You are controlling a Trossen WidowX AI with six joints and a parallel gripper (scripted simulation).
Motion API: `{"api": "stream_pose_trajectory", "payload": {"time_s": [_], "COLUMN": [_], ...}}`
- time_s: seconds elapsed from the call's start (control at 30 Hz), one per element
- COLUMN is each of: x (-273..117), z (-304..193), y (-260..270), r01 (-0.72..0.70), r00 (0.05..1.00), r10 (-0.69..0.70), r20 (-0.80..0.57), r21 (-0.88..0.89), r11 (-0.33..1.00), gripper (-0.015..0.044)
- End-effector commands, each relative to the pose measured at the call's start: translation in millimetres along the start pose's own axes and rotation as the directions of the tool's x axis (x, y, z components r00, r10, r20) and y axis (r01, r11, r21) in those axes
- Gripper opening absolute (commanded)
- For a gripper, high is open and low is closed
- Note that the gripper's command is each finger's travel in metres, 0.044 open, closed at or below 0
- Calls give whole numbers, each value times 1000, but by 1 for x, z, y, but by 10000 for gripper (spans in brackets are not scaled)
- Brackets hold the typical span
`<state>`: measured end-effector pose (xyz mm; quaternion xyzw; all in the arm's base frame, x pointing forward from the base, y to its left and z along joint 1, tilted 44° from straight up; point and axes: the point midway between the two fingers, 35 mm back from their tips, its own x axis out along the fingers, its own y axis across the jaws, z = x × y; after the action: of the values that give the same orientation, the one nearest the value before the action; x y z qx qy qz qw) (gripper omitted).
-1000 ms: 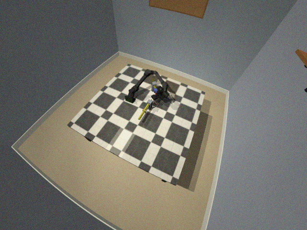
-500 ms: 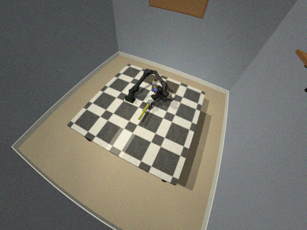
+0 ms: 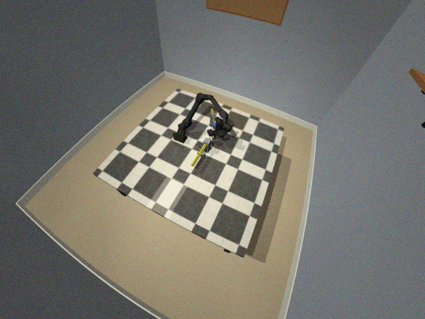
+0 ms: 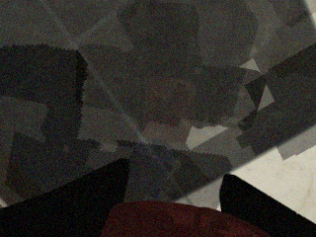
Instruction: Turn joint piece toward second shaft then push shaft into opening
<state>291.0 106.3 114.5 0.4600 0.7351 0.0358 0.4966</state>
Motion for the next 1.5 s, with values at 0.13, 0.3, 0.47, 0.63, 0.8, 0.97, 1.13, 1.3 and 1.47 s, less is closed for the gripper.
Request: {"api": "stream_pose_trajectory", "payload": {"time_s": [0.13,0.3,0.47,0.63,0.8,0.97,1.13,1.3,1.47], "x": [-3,-6,-8,-10,-11,-11,-11,-11,-11], "z": [2,2,2,2,2,2,2,2,2], "y": [-6,-9,-13,-17,-18,-18,-18,-18,-18], "r01": [-4,-5,-6,-5,-4,-4,-4,-4,-4], "r00": [997,992,984,973,969,968,968,968,968], "r10": [-6,-22,-46,-79,-91,-94,-93,-94,-94], "r20": [79,128,174,216,228,231,233,234,234], "r21": [126,206,286,365,387,389,385,386,385], "r11": [992,979,958,931,922,921,923,923,923], "gripper": [0,0,0,0,0,0,0,0,0]}}
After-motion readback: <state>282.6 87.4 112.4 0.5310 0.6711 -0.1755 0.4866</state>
